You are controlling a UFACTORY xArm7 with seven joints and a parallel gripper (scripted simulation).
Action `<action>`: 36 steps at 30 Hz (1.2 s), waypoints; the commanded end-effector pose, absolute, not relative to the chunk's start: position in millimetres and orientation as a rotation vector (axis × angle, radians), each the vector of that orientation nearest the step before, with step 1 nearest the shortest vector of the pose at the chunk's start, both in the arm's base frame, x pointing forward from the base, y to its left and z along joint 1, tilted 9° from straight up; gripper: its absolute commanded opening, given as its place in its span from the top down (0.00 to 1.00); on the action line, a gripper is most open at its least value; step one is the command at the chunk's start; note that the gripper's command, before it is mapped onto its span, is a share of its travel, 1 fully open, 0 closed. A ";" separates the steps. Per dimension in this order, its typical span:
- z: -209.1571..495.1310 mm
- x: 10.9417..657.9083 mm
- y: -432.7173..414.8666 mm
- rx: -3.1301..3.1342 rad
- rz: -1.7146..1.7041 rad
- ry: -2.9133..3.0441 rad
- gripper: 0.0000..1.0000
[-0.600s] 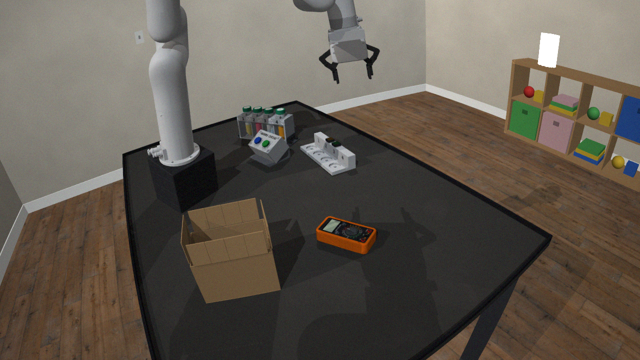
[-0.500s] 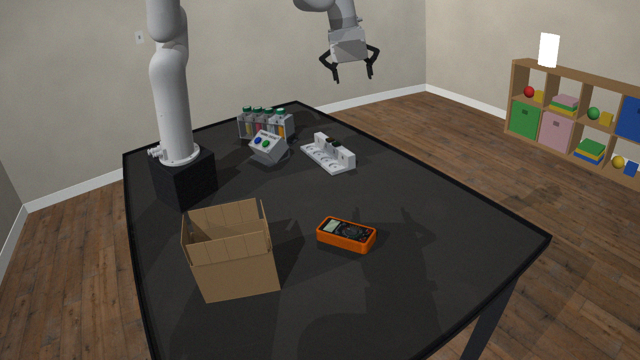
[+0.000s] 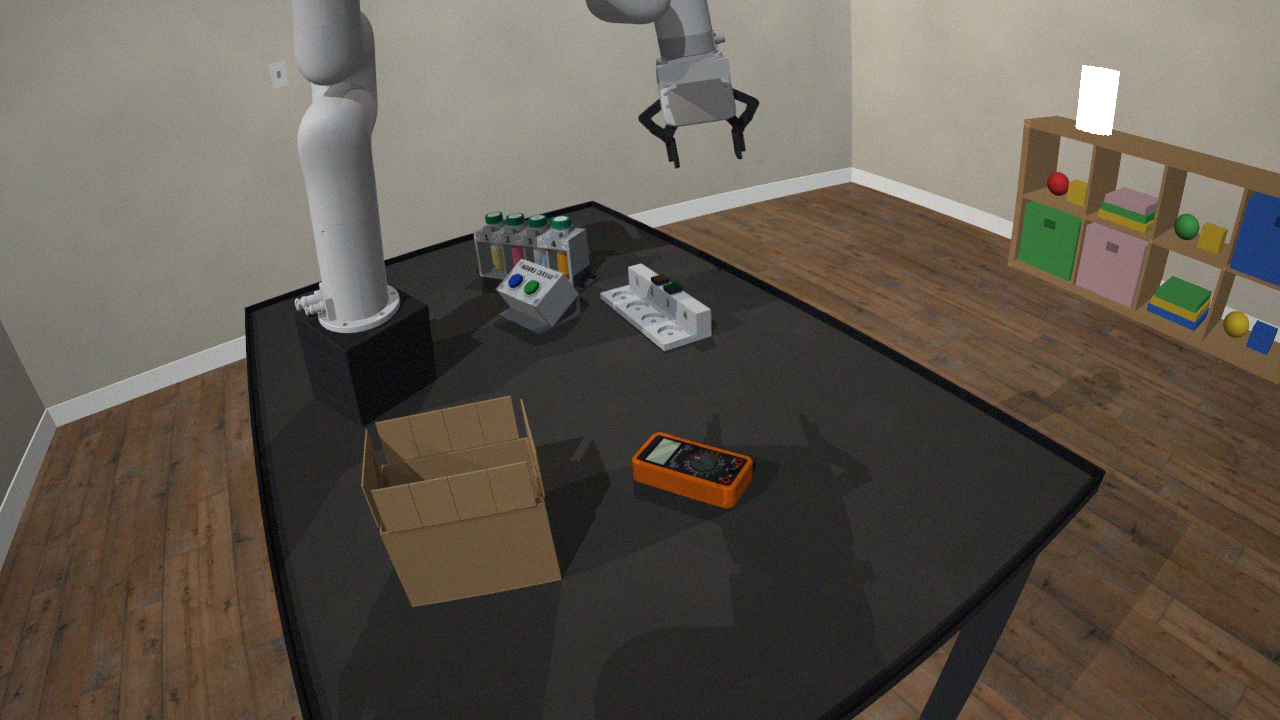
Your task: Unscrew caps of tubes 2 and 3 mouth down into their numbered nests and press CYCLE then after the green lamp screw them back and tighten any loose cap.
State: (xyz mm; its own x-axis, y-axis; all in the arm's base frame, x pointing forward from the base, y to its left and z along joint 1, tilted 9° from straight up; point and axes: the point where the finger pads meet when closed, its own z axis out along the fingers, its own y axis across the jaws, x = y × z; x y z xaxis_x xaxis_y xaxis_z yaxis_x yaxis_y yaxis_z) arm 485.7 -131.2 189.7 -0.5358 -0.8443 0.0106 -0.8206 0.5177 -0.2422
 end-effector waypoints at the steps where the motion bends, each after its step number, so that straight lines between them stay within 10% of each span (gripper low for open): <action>1: 191.9 487.1 -131.2 -1.453 -0.337 2.637 0.54; 36: 182.5 484.7 -115.9 -1.523 -0.333 2.610 0.54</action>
